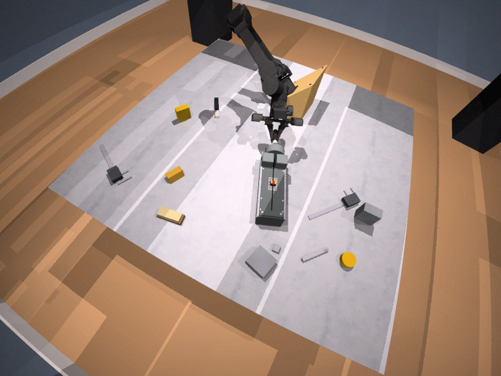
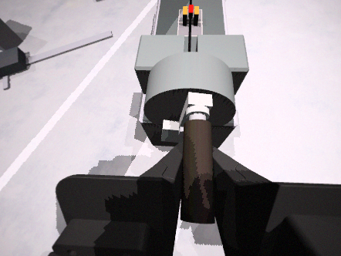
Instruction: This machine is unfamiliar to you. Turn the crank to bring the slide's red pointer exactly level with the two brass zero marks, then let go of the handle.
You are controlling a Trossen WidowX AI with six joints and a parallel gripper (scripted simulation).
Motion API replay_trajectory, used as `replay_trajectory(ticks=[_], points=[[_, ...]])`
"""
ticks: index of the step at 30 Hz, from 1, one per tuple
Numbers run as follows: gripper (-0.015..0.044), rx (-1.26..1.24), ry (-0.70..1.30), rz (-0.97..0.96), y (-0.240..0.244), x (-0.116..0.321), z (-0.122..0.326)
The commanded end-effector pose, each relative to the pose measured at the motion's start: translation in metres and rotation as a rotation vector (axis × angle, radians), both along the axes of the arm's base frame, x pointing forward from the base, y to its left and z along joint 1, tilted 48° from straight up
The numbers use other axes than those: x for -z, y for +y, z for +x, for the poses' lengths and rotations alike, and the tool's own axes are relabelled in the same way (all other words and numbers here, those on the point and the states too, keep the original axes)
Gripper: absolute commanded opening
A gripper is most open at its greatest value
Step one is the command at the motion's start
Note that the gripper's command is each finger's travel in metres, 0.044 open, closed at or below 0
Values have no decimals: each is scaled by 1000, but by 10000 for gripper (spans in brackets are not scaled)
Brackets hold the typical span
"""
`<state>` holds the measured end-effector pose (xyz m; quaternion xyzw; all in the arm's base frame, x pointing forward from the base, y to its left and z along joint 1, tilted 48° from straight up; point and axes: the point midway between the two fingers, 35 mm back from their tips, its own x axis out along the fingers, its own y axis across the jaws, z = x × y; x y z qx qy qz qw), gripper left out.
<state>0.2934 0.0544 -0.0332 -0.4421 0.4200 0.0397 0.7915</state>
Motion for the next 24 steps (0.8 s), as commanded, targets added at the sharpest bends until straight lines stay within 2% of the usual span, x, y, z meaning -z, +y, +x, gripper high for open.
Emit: replay_trajectory(ticks=[1, 24], points=[[0, 16, -16, -5, -7, -5, 4], [0, 16, -16, -7, -31, -3, 11]])
